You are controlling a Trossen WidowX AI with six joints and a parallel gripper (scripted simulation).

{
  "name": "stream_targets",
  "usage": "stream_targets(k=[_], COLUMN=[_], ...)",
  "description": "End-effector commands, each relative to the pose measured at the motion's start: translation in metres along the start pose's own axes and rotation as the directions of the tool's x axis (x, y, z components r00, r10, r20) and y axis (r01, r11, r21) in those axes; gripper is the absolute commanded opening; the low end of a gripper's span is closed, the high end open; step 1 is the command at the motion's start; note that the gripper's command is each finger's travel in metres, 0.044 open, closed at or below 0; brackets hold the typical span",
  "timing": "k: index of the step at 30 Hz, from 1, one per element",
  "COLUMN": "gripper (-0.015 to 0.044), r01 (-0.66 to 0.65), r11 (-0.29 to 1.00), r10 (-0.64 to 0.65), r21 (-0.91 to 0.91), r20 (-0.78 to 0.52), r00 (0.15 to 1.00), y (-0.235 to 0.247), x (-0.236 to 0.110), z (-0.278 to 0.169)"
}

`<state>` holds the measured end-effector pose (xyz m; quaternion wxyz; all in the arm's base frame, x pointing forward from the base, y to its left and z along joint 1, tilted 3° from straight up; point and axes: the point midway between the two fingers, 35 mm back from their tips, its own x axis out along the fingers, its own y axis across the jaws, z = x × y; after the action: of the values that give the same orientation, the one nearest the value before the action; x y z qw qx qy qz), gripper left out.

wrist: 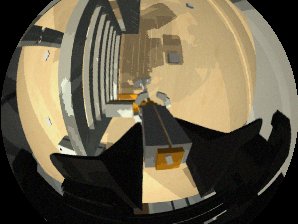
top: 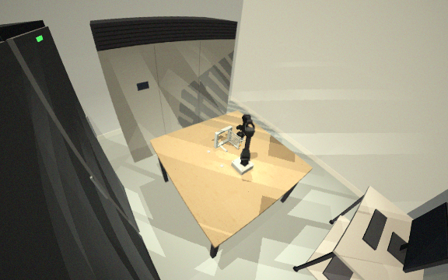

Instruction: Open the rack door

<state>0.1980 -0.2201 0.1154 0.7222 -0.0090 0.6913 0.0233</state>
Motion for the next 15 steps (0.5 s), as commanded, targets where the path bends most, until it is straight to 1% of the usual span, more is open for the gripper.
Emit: stream_targets(k=[1,2,12,13,15], gripper=[0.0027,0.0027,0.029,0.03,0.03], r01=[-0.001,-0.001,-0.001,-0.001,-0.001], r11=[1.0,1.0,1.0,1.0,1.0], r10=[0.001,0.001,0.001,0.001,0.001], r21=[-0.015,-0.015,-0.015,-0.015,-0.015], r20=[-0.002,-0.002,-0.002,-0.002,-0.002], r00=[1.0,1.0,1.0,1.0,1.0], y=[0.0005,0.0005,0.0005,0.0005,0.0004], x=[-0.0002,-0.0002,-0.0002,-0.0002,-0.001], z=[0.0,0.0,0.0,0.0,0.0])
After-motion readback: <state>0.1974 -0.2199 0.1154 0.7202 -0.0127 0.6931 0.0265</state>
